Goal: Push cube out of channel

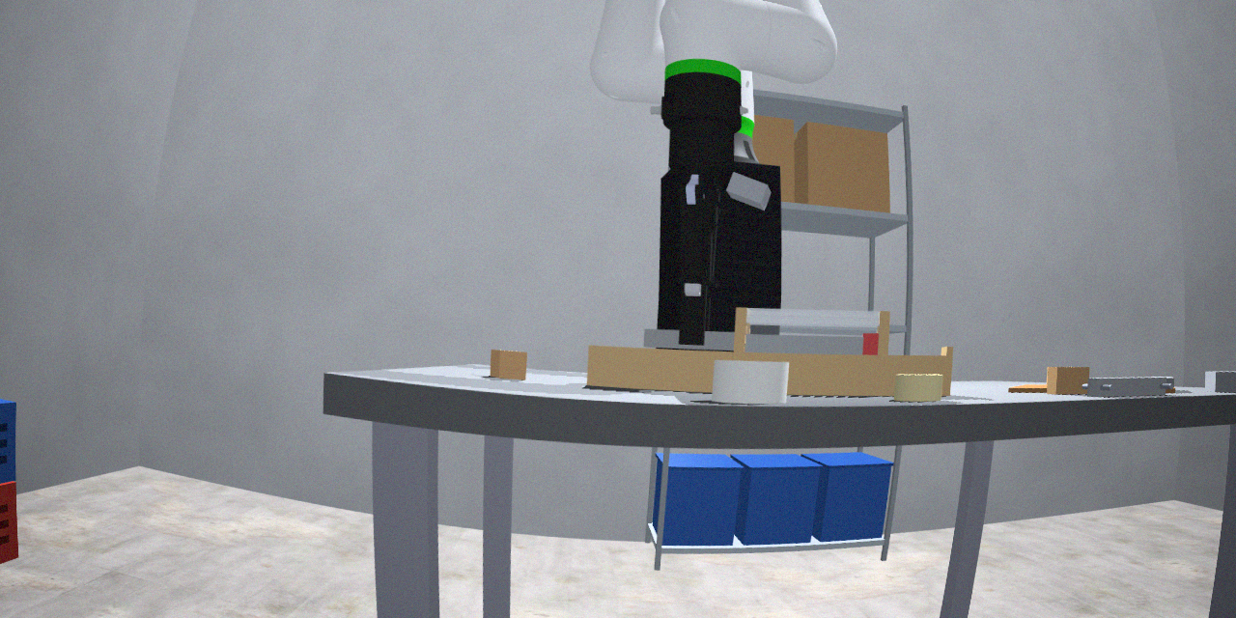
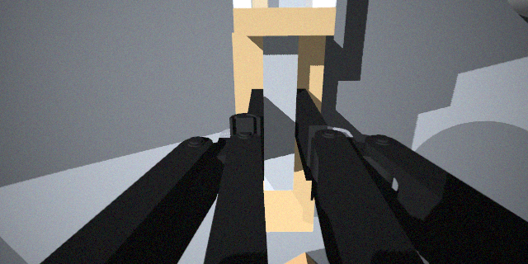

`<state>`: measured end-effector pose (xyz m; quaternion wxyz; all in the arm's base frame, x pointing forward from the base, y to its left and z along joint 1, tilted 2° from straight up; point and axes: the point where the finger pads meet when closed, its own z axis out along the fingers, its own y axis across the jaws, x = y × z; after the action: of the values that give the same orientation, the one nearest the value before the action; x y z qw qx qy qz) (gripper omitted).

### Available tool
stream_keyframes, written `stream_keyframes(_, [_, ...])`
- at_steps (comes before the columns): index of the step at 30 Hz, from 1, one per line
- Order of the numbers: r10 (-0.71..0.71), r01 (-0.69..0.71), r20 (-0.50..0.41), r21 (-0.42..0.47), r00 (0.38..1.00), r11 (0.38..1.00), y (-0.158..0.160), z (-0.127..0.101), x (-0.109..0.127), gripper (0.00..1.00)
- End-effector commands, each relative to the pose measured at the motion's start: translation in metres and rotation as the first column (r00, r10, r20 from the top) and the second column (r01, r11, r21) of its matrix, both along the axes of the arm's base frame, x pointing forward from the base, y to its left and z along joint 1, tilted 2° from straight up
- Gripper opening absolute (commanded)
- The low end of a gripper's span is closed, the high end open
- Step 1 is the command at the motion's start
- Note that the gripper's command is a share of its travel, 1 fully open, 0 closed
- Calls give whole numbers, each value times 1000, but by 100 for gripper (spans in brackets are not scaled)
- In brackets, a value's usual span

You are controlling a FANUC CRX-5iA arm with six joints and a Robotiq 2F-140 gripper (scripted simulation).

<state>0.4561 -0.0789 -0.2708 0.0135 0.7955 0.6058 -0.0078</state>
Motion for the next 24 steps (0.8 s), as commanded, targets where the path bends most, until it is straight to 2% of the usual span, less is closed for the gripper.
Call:
stream_keyframes(1, [0,0,2,-1,1000,1000,9,0,3,10])
stream_keyframes(24, [0,0,2,-1,1000,1000,28,0,9,10])
